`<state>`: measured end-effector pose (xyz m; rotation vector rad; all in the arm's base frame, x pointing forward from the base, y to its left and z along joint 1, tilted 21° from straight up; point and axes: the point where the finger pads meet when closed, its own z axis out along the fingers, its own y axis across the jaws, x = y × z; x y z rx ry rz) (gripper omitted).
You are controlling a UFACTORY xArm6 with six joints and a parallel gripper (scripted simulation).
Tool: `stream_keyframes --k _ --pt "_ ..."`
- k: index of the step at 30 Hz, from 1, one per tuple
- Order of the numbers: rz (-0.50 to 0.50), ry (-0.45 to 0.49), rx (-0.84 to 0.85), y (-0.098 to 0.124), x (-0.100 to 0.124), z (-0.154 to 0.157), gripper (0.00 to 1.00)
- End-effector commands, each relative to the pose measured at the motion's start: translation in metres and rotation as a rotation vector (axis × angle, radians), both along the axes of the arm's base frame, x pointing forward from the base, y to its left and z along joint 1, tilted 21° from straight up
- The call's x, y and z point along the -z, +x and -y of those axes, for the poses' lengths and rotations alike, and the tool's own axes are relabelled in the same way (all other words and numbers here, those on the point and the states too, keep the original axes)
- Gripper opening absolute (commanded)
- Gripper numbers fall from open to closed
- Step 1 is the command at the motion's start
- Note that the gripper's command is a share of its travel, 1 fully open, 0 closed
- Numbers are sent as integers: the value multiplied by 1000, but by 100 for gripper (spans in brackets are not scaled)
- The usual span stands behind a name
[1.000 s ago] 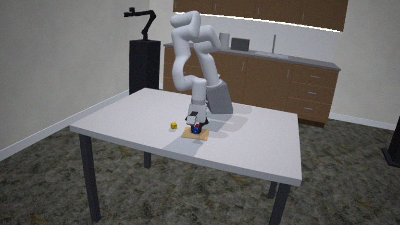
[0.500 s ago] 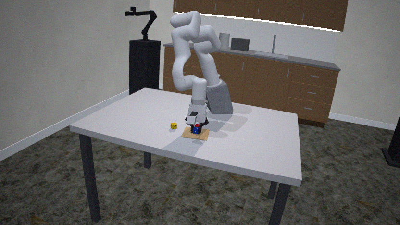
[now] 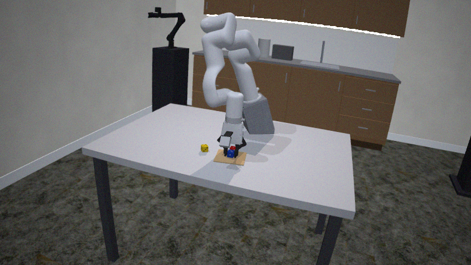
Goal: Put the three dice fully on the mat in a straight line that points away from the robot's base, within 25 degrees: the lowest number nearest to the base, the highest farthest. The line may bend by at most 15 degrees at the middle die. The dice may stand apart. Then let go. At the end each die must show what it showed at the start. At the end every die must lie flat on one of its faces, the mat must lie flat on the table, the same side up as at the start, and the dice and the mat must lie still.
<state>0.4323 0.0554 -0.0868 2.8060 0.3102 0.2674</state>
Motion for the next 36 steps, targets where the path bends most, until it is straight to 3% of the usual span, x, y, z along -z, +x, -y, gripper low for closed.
stream_keyframes --k 1,19,32,36 --pt "3 1 -1 1 -1 -1 47" --pt "3 1 -1 -1 -9 -3 47" --pt "3 1 -1 -14 -68 -20 47" --pt "3 1 -1 -16 -75 -22 47"
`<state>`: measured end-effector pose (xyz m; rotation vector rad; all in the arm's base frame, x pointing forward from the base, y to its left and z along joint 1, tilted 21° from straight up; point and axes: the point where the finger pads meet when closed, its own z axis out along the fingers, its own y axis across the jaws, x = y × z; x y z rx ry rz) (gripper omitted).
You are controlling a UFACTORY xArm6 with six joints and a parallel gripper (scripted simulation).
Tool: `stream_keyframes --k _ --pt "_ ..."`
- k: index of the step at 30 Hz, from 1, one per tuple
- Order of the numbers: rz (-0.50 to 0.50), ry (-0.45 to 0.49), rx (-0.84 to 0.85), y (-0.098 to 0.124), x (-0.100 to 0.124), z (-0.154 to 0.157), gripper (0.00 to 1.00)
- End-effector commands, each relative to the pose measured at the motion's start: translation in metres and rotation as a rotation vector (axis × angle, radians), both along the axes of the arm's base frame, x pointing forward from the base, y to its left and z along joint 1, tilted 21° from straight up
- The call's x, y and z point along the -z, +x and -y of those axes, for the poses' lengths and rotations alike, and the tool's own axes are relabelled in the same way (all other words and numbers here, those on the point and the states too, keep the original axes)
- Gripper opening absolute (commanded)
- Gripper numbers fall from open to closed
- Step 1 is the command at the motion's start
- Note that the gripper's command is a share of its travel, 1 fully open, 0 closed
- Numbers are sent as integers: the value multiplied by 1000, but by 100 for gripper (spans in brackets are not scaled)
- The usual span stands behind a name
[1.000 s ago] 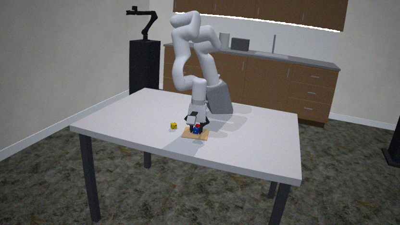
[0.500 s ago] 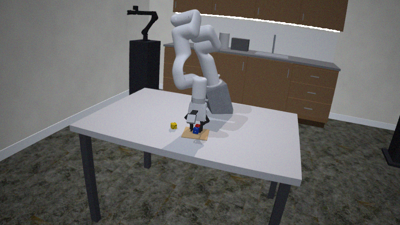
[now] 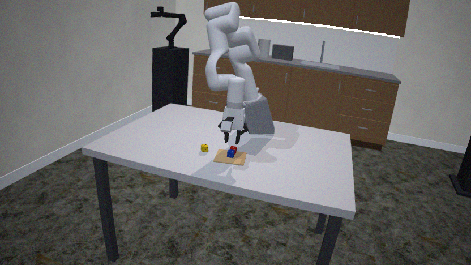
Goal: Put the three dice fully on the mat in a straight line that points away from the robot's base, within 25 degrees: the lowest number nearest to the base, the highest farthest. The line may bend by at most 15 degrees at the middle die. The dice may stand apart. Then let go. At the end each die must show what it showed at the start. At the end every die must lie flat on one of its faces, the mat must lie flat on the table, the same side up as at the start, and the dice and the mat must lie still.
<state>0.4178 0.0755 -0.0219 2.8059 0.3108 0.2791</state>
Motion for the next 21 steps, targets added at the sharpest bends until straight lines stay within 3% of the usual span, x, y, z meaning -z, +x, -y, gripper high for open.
stream_keyframes --k 1,8,9,21 --pt "-5 -1 1 -2 -13 -3 47" --pt "-5 -1 1 -4 -20 -5 47" --pt "-5 -1 1 -4 -20 -5 100" --pt "-5 -1 1 -4 -20 -5 100"
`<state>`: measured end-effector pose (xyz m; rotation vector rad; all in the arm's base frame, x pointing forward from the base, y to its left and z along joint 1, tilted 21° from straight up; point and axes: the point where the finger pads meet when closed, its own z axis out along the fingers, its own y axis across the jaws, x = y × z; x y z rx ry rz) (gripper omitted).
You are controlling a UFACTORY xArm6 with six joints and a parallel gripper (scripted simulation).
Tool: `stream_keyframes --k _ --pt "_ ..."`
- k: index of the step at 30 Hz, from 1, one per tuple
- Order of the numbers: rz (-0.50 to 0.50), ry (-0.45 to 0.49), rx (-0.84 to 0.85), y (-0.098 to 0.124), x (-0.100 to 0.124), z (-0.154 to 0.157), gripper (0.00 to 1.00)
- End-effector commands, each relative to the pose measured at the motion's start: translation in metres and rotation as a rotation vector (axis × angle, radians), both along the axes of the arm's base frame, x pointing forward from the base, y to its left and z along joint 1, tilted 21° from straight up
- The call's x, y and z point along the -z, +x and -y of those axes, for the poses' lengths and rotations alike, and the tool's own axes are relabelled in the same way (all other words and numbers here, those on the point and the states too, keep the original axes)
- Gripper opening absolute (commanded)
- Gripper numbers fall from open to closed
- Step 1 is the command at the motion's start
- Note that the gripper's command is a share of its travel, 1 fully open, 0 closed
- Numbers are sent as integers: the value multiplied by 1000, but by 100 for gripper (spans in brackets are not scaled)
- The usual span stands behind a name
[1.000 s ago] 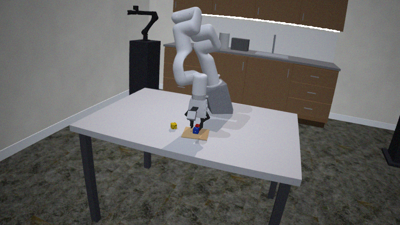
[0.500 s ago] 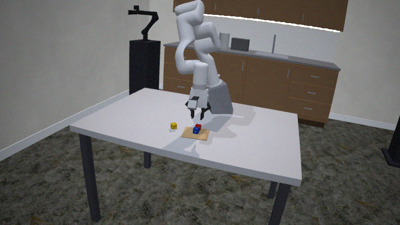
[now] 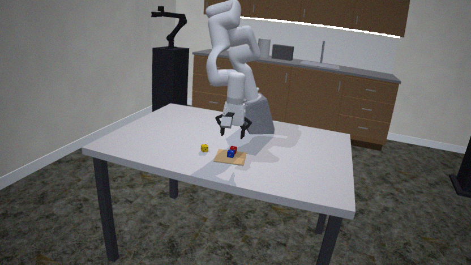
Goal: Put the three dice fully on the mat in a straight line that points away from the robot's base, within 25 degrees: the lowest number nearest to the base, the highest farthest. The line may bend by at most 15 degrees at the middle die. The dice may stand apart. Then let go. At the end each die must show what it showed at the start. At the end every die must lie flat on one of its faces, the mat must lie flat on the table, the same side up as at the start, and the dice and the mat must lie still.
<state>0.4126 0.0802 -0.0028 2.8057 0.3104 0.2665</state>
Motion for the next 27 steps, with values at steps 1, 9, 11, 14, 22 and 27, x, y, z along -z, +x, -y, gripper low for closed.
stream_keyframes --k 1,9,11,14,22,27 --pt "3 1 -1 1 -1 -1 100" --pt "3 1 -1 1 -1 -1 100" --pt "4 2 1 1 -1 -1 100" --pt "4 2 3 1 -1 -1 100" --pt "21 16 60 2 -2 1 100" --pt "47 37 150 2 -2 3 100"
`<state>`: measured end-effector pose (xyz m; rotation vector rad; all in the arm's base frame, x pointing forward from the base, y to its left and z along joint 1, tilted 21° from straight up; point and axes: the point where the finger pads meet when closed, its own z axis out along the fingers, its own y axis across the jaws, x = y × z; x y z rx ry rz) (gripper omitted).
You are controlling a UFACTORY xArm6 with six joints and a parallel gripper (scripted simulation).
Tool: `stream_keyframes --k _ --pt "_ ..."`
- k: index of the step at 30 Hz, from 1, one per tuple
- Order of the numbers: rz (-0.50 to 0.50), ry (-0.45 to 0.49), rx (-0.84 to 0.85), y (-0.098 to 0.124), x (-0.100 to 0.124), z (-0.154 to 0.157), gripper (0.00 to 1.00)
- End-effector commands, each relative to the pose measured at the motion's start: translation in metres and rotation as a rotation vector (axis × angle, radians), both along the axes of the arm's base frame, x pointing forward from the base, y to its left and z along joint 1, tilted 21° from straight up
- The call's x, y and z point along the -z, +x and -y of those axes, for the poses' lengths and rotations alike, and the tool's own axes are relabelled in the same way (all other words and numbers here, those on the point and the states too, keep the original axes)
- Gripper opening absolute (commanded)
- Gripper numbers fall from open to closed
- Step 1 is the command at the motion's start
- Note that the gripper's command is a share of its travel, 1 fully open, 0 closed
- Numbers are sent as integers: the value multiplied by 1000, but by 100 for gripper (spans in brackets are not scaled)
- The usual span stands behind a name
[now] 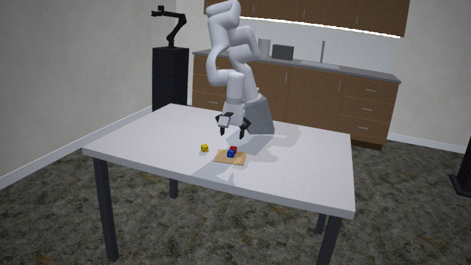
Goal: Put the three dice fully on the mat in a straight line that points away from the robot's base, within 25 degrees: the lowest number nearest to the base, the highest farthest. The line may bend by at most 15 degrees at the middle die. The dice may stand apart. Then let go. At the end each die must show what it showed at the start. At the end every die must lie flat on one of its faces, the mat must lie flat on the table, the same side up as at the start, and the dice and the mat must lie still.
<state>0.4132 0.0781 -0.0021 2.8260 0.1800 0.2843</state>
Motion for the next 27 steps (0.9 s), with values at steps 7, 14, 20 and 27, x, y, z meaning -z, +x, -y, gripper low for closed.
stream_keyframes --k 7,14,20,27 --pt "65 48 205 2 -2 4 100" --pt "134 103 441 3 -4 10 100" --pt "165 127 547 4 -5 13 100" --pt "240 187 805 5 -6 20 100"
